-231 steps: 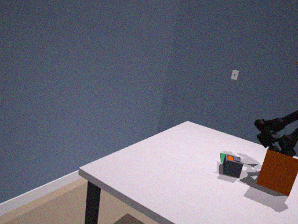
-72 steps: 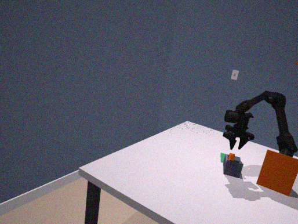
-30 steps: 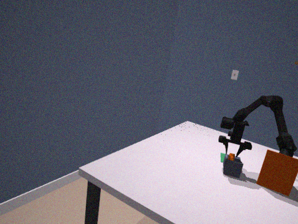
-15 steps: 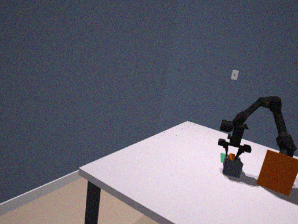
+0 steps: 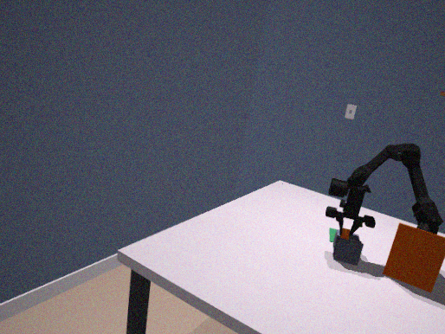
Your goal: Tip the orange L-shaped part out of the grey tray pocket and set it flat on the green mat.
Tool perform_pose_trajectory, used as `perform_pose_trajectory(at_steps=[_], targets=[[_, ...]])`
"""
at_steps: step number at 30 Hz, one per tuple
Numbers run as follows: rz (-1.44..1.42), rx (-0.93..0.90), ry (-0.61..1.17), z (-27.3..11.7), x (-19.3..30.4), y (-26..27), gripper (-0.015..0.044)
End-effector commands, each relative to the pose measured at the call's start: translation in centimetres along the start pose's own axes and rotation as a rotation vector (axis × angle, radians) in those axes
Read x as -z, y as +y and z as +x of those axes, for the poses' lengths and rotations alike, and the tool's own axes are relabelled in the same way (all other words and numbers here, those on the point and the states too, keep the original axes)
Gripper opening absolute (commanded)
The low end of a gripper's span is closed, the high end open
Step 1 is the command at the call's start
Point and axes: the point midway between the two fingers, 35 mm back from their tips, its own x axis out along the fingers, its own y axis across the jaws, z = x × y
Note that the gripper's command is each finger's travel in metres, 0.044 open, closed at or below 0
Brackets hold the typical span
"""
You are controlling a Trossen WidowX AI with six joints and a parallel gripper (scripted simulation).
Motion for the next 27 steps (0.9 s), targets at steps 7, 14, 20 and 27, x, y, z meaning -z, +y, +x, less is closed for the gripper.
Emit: perform_pose_trajectory(at_steps=[7,14,20,27], targets=[[0.001,-0.001,0.000,-0.2,0.0,0.0,0.0000],[-0.003,0.001,-0.001,-1.2,0.0,0.0,0.0000],[-0.005,0.003,-0.001,-2.1,0.0,-0.1,0.0000],[-0.006,0.003,-0.001,-3.3,0.1,-0.1,0.0000]])
